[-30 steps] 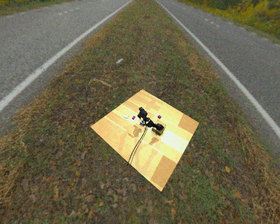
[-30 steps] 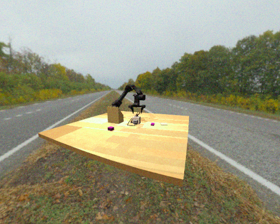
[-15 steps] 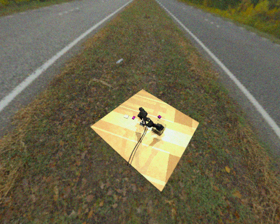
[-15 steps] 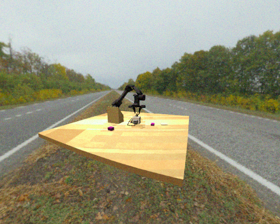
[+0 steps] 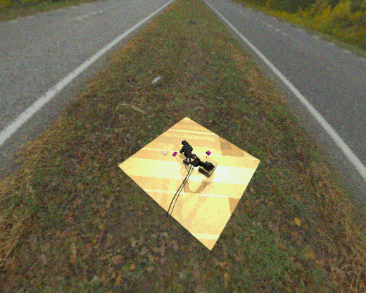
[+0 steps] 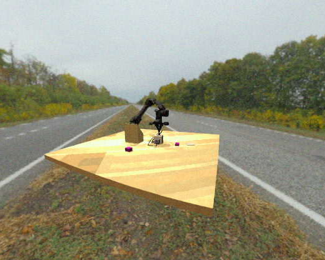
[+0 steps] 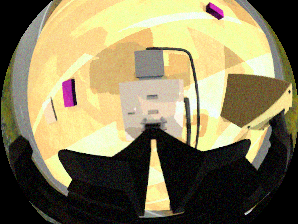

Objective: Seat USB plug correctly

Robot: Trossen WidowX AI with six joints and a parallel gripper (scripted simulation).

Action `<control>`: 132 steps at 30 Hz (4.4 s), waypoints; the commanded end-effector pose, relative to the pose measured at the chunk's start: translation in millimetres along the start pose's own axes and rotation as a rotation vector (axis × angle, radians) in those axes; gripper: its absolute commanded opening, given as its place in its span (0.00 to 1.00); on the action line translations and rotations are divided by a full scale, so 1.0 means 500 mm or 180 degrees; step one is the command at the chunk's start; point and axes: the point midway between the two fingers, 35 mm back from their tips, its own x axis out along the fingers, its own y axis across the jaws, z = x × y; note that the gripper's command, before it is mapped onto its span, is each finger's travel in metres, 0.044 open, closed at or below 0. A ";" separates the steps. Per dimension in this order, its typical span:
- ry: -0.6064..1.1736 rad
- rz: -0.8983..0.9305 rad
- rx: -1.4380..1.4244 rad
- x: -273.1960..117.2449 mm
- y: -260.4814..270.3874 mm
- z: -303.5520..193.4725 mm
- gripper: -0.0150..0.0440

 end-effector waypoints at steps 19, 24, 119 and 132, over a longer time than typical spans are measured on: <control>-0.0001 -0.0001 0.0001 -0.014 0.000 0.000 0.25; -0.0001 -0.0001 0.0001 -0.021 0.000 0.000 0.25; 0.0014 0.0013 -0.5019 -0.055 -0.001 -0.001 0.25; 0.0012 0.0016 -0.6102 -0.055 -0.001 0.000 0.25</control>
